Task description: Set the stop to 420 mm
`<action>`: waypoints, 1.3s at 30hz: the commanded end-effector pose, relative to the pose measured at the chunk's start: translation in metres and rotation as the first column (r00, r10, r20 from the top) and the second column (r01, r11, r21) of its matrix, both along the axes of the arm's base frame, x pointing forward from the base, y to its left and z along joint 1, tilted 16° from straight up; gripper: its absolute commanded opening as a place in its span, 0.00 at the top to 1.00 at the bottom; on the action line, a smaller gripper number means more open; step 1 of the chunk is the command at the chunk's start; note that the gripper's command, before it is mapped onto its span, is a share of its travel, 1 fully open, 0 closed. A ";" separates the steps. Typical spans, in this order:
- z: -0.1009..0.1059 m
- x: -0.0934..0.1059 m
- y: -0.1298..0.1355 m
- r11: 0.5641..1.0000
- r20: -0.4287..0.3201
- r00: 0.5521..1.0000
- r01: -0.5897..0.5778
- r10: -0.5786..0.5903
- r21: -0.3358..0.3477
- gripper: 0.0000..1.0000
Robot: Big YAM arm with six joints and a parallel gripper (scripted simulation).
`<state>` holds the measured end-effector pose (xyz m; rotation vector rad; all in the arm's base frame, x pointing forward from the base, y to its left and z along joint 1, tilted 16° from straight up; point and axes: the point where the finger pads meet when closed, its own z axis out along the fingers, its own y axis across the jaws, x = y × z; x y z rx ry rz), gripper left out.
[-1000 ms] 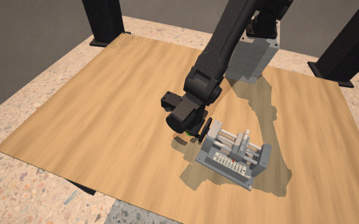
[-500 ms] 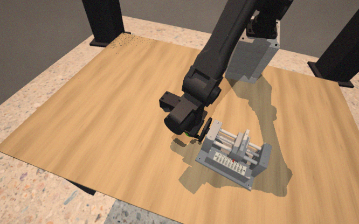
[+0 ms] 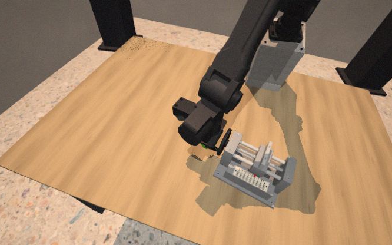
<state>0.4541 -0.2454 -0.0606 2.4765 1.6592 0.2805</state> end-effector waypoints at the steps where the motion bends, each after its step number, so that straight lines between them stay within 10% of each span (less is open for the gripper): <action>1: 0.054 0.030 -0.013 0.999 0.093 0.996 0.006 -0.002 -0.044 0.94; 39: 0.053 -0.030 0.007 0.999 0.065 0.998 -0.002 0.004 -0.035 0.94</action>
